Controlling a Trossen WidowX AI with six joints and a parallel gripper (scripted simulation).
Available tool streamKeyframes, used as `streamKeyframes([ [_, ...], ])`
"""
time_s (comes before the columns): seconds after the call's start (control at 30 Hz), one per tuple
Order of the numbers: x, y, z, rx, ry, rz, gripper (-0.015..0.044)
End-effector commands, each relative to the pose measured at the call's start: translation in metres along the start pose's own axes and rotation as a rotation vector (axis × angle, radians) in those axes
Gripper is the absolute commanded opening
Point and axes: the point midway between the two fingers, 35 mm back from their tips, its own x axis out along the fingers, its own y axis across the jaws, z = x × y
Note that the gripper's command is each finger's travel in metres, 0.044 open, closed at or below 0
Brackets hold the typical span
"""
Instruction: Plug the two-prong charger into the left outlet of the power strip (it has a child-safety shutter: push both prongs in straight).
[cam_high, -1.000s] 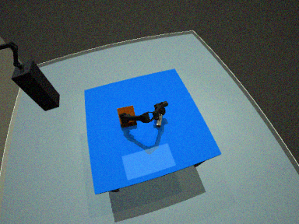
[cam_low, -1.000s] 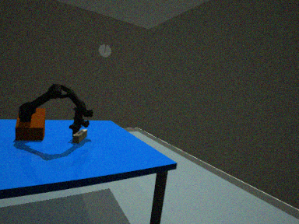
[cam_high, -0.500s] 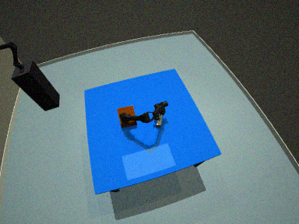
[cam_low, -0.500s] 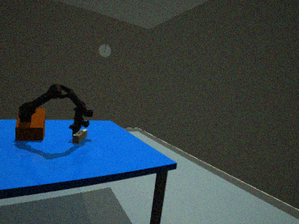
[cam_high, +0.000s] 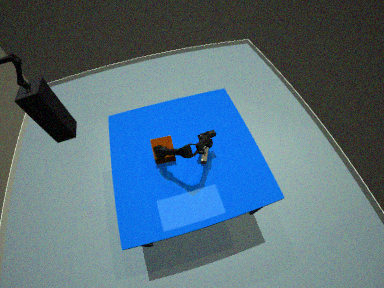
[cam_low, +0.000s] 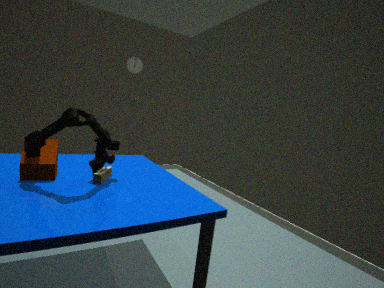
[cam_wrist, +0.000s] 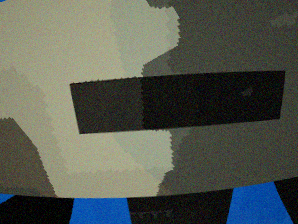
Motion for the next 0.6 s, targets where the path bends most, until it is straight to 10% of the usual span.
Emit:
streamKeyframes([
  [0.0,0.0002,-0.0001,-0.0009,0.002,-0.002,-0.001,0.044],
  [0.57,0.0007,0.0002,-0.0066,0.011,-0.011,0.0,0.044],
])
